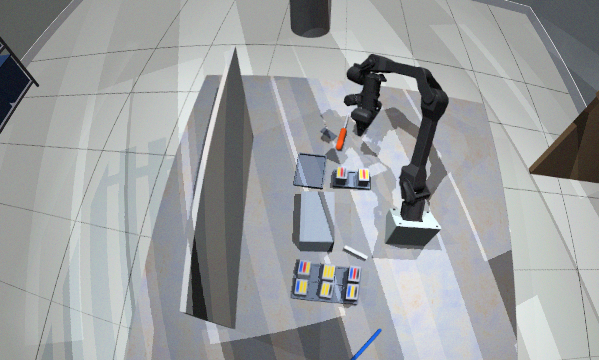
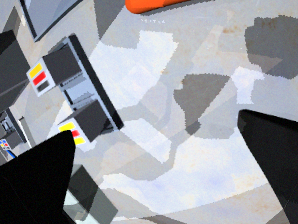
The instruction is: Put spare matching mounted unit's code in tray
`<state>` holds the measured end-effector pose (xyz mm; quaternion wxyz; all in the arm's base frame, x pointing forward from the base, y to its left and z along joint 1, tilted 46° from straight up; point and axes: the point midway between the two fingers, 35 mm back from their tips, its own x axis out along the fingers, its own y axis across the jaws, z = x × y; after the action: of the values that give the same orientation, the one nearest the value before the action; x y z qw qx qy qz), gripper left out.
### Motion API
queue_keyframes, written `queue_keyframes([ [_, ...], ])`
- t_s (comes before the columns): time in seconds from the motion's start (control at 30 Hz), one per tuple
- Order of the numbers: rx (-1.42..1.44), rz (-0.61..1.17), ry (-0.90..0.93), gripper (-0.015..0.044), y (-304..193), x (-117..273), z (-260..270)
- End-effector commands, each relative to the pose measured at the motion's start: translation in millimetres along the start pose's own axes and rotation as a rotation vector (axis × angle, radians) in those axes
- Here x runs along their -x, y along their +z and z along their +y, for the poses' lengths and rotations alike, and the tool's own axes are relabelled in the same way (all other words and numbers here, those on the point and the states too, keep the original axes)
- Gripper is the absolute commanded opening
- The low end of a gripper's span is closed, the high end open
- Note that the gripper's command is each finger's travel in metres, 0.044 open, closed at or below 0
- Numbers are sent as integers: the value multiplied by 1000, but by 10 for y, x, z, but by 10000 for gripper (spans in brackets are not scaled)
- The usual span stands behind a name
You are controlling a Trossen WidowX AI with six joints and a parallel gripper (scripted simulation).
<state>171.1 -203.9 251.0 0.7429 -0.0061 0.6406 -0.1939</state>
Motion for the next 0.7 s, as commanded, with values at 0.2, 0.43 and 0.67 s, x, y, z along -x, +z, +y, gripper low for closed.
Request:
queue_keyframes([
  [0.2, 196, 137, -38, 440, 742, -390, 837],
  [0.43, 265, 178, -127, 440, 1067, -575, 1676],
  [0.67, 356, 143, -278, 440, 1119, -742, 2851],
])
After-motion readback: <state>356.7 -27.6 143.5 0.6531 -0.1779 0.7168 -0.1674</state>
